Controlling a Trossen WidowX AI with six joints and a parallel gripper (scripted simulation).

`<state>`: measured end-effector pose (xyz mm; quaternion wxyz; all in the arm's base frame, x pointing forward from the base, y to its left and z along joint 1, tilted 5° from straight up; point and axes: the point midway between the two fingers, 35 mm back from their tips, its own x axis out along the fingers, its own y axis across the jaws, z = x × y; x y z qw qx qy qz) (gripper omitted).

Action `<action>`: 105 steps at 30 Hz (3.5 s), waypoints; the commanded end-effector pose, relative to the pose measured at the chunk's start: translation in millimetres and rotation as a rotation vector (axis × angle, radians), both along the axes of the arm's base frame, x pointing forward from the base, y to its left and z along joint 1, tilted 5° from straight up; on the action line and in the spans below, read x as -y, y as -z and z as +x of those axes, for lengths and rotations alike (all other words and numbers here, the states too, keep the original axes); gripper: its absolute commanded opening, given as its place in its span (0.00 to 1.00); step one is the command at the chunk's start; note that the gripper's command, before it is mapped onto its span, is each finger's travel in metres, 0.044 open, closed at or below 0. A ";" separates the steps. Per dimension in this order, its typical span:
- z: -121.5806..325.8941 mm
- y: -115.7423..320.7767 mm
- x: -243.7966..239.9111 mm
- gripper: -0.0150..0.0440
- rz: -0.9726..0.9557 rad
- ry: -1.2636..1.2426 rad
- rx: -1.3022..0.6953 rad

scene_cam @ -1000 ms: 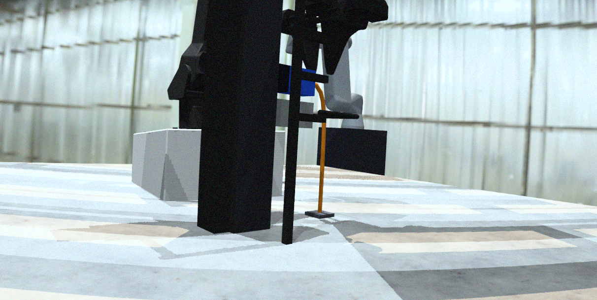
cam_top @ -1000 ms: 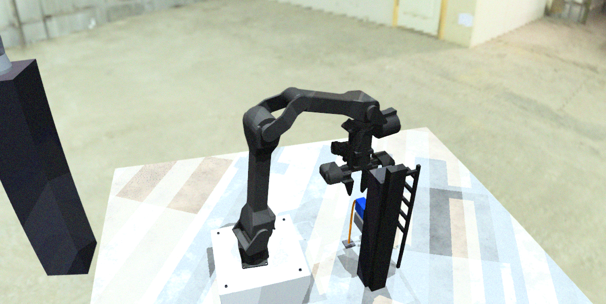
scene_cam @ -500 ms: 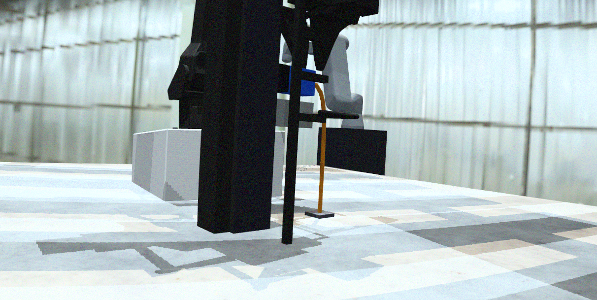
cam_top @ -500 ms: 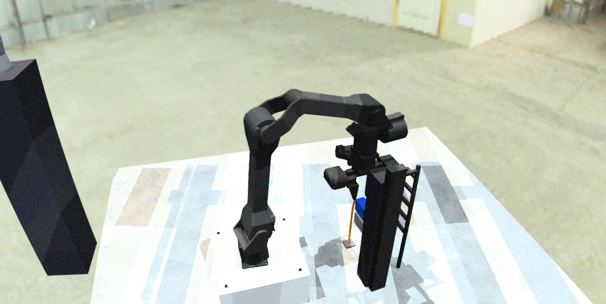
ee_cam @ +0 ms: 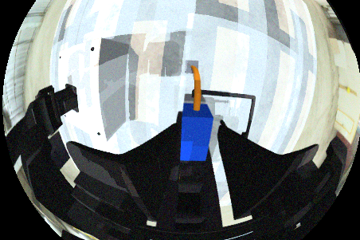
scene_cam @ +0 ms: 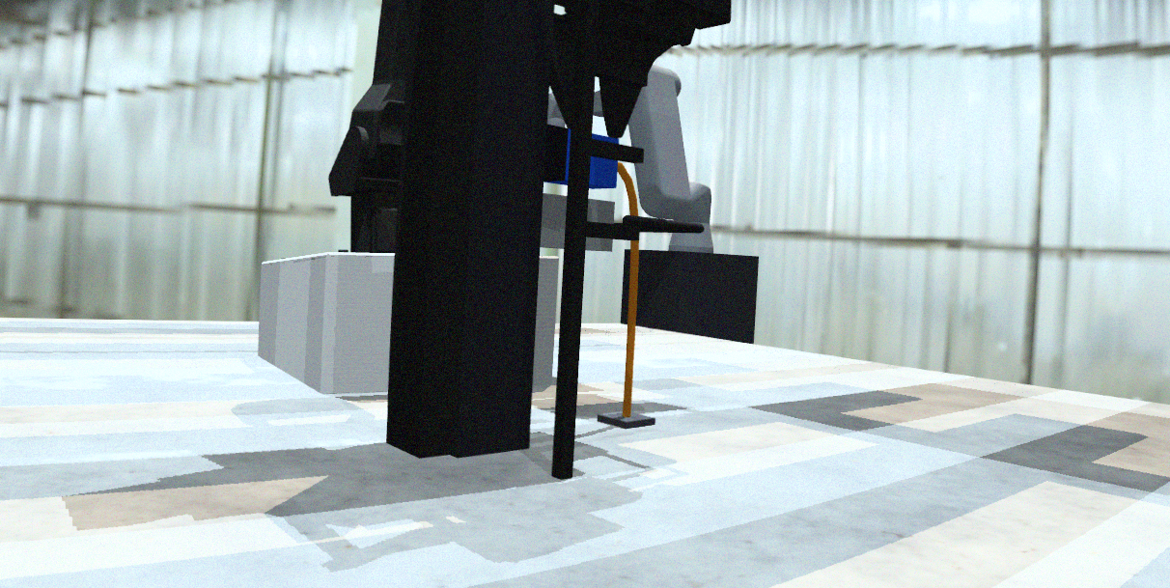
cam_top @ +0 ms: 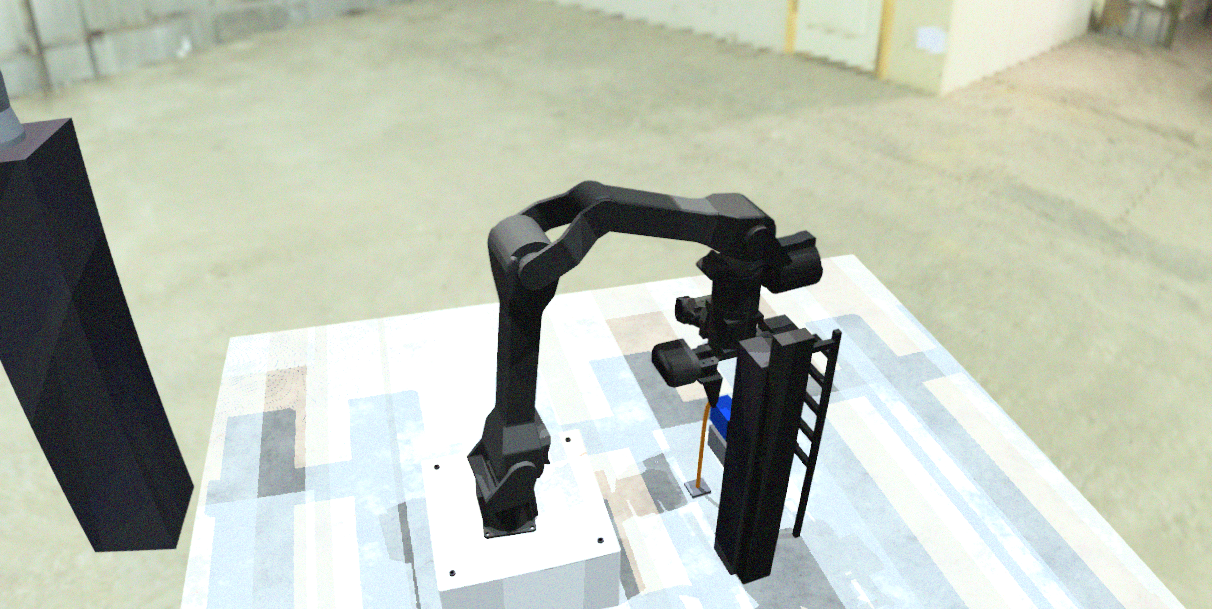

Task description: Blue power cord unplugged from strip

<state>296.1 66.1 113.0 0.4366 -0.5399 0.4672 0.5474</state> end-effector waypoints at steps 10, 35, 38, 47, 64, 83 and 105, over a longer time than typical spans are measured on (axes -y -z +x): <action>-1.9 10.1 1.7 0.53 -0.005 -0.007 -0.006; -2.5 7.9 -16.2 0.25 0.000 -0.001 -0.003; -3.2 7.9 -21.0 0.25 0.001 -0.002 -0.004; -5.9 7.2 -35.5 0.25 0.001 -0.003 -0.004; -11.9 9.5 -40.4 0.57 -0.001 -0.007 -0.007; -23.0 -1.7 -100.0 1.00 0.004 -0.007 -0.008; -23.0 -1.7 -100.0 1.00 0.004 -0.007 -0.008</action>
